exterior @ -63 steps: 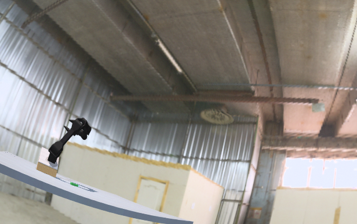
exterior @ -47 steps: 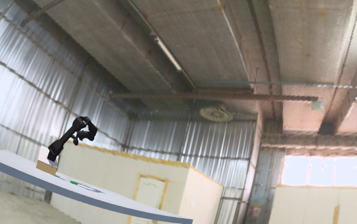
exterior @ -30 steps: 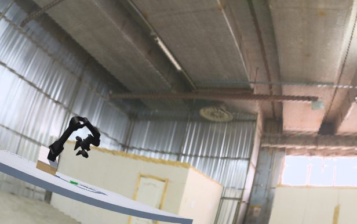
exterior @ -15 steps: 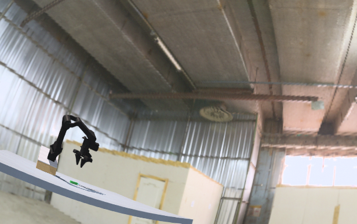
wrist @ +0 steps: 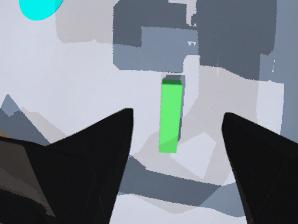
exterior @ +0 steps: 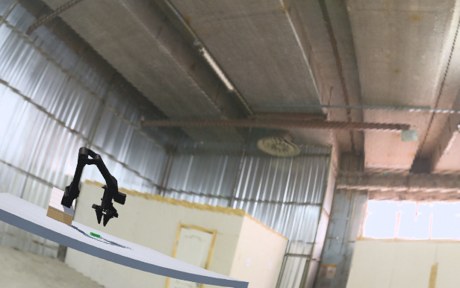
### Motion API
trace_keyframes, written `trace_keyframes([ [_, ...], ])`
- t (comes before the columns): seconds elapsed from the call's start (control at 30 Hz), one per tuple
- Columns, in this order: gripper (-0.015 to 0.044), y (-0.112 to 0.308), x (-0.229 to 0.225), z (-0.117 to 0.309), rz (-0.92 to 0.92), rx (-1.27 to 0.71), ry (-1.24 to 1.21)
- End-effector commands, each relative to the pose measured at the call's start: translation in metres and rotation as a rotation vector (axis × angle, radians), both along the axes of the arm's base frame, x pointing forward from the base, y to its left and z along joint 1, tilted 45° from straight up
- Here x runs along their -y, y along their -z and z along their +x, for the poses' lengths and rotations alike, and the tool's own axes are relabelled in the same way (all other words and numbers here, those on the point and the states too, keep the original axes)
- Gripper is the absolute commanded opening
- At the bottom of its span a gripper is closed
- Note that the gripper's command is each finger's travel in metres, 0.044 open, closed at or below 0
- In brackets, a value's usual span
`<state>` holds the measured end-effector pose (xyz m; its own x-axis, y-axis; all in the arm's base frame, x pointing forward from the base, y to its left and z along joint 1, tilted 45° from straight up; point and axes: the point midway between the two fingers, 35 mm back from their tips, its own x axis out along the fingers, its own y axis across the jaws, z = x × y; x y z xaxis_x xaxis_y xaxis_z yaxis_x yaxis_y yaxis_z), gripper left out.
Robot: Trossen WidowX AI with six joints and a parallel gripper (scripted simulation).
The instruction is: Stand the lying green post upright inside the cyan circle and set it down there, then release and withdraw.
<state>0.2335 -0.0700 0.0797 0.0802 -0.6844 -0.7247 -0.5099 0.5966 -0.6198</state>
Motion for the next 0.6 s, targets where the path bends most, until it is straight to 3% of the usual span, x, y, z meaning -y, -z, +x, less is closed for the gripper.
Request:
trace_keyframes([
  [0.0,0.0233,0.025,0.026,-0.001,-0.011,-0.014,-0.001],
  [0.27,0.0233,0.045,0.052,-0.005,-0.028,-0.014,0.000],
  [0.53,0.0023,0.045,0.052,-0.005,-0.028,-0.014,0.000],
  [0.57,0.0023,0.045,0.052,-0.005,-0.028,-0.014,0.000],
])
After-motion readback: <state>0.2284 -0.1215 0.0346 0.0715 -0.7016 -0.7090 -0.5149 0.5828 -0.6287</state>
